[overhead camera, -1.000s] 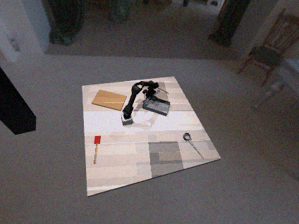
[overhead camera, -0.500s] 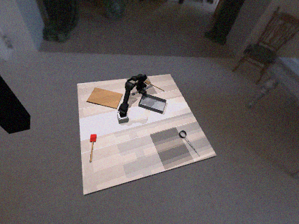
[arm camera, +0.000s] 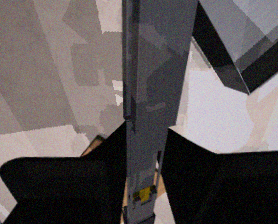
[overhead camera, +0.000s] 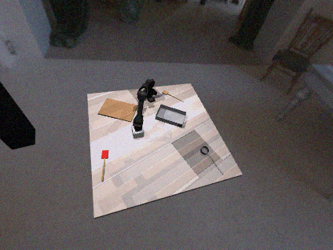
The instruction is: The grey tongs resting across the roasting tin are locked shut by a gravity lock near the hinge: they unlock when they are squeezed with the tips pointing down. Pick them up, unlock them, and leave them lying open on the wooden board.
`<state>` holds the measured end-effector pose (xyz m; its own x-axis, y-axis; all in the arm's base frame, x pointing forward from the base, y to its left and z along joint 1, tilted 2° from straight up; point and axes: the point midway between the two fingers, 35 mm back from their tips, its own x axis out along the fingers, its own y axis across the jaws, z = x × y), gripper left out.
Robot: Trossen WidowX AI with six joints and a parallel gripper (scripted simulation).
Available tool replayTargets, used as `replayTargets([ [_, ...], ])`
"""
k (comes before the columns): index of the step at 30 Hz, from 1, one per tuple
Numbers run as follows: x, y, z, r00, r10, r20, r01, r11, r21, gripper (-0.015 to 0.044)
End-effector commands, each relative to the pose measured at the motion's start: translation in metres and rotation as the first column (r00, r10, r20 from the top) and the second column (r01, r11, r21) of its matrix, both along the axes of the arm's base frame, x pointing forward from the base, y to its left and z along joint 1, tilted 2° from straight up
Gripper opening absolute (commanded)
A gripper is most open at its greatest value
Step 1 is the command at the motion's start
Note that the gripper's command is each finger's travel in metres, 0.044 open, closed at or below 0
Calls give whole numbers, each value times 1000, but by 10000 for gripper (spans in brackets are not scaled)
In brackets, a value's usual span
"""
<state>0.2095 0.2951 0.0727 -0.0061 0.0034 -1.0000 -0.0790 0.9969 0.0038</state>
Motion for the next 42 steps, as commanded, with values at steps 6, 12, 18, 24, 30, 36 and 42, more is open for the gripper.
replayTargets([
  [6, -23, 20, 6, 998, -61, -2, 61, 998, 12, -150],
  [12, -41, 31, 7, 995, -104, -4, 104, 995, 13, -150],
  [18, -76, 47, 8, 984, -178, -7, 178, 984, 14, -150],
  [24, -112, 61, 9, 968, -250, -12, 250, 968, 15, -150],
  [30, -149, 70, 10, 948, -316, -17, 317, 948, 14, -150],
  [36, -188, 75, 10, 923, -385, -27, 385, 923, 11, -150],
  [42, -226, 76, 11, 891, -452, -30, 453, 892, 6, -150],
])
